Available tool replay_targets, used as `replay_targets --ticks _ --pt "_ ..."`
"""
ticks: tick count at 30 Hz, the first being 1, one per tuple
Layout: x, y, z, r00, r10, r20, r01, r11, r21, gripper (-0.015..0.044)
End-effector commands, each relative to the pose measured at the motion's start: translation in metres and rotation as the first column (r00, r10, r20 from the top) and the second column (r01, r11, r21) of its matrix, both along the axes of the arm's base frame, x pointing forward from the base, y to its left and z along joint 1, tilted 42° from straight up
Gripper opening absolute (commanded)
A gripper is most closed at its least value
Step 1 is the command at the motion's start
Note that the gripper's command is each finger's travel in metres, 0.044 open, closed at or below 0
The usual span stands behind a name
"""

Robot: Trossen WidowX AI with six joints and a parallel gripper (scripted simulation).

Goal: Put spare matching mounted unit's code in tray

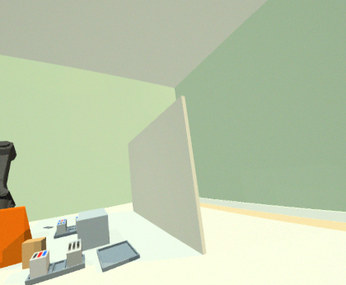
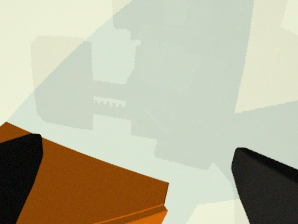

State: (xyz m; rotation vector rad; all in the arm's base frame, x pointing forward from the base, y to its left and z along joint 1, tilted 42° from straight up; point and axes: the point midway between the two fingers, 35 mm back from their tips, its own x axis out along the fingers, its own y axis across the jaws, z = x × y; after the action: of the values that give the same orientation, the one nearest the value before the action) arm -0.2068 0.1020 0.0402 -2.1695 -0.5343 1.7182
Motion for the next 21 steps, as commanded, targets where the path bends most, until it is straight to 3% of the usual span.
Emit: replay_targets --ticks 1,9,15,21 --pt "0.0 0.0 0.0 1.0 0.0 0.0 0.0 1.0 0.0 0.0426" --pt "0.001 0.007 0.003 0.999 -0.039 -0.014 0.039 0.999 -0.004 0.044" --pt "0.015 0.061 0.023 0.95 -0.294 -0.105 0.292 0.956 -0.036 0.044" --pt "0.051 0.118 0.048 0.814 -0.543 -0.206 0.54 0.838 -0.074 0.044"
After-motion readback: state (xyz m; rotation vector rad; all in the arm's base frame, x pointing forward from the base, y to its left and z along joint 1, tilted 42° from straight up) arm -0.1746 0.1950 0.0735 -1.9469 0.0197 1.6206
